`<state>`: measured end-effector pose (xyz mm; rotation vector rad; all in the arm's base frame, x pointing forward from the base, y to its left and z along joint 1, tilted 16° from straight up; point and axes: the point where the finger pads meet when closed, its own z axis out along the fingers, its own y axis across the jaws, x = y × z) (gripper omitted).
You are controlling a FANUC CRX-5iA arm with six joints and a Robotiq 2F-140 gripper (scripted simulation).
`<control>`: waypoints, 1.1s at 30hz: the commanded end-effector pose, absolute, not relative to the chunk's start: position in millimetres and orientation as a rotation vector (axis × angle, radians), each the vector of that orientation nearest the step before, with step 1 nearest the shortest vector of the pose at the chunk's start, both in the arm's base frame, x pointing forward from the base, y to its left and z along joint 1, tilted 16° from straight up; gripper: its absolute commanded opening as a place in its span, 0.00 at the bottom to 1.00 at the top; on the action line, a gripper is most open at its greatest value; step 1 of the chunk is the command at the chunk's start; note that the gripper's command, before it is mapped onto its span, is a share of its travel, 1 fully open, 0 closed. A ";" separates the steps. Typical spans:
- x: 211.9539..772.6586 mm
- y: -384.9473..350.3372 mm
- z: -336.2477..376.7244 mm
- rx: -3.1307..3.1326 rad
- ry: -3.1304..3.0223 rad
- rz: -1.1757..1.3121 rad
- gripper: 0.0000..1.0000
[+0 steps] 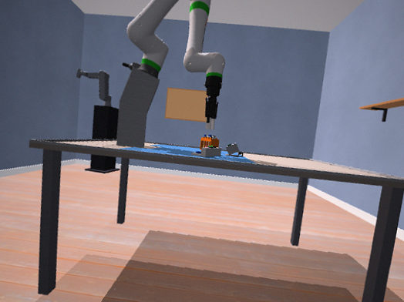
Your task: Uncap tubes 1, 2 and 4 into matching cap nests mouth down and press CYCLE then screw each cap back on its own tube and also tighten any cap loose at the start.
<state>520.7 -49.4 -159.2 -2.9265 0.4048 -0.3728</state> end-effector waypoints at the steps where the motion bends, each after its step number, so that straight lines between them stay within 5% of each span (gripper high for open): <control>1: 525.6 -47.0 -176.9 -2.931 0.405 -0.343 0.29; 33: 551.7 -33.9 -277.3 -2.931 0.405 -0.343 0.29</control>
